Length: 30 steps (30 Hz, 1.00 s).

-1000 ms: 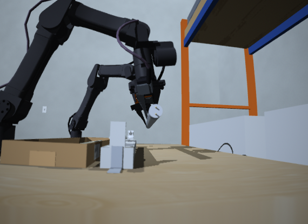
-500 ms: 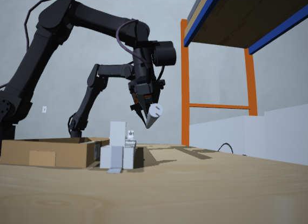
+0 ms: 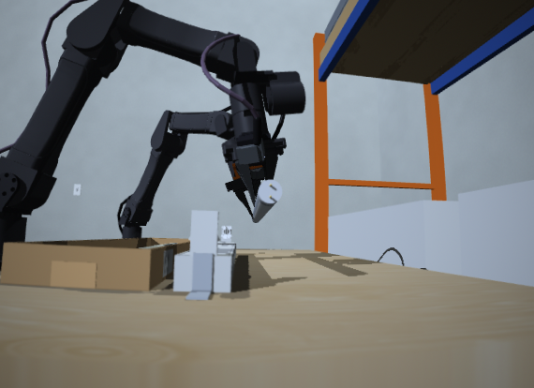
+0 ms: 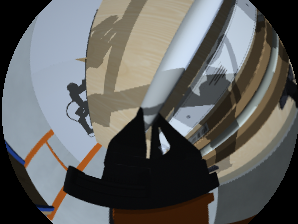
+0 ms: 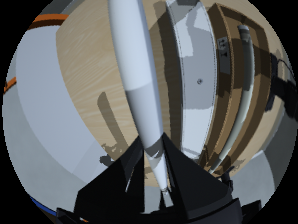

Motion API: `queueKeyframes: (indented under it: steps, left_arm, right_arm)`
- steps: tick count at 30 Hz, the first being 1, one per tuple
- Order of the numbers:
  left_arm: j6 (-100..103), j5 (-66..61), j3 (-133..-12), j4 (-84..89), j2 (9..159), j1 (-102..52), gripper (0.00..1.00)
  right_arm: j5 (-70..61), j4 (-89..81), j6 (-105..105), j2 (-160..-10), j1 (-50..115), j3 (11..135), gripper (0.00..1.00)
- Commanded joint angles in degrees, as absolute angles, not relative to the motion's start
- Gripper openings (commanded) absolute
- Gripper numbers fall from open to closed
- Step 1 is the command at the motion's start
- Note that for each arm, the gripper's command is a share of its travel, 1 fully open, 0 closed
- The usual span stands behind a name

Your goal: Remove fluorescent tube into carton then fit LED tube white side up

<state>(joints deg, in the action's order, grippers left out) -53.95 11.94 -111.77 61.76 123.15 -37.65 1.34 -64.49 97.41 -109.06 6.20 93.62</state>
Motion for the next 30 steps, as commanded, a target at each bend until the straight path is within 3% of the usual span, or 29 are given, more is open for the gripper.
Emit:
queueKeyframes:
  steps: [1, 30]
  left_arm:
    - [-53.30, 11.62, -113.40, 60.54, 121.67, -38.41, 0.11]
    - [-52.63, 12.05, -111.14, 60.15, 118.88, -38.16, 0.11]
  right_arm:
    - [1.30, -65.67, 97.16, -108.26, 7.06, 92.87, 0.11]
    - [1.12, -65.42, 97.55, -105.67, 6.36, 93.95, 0.11]
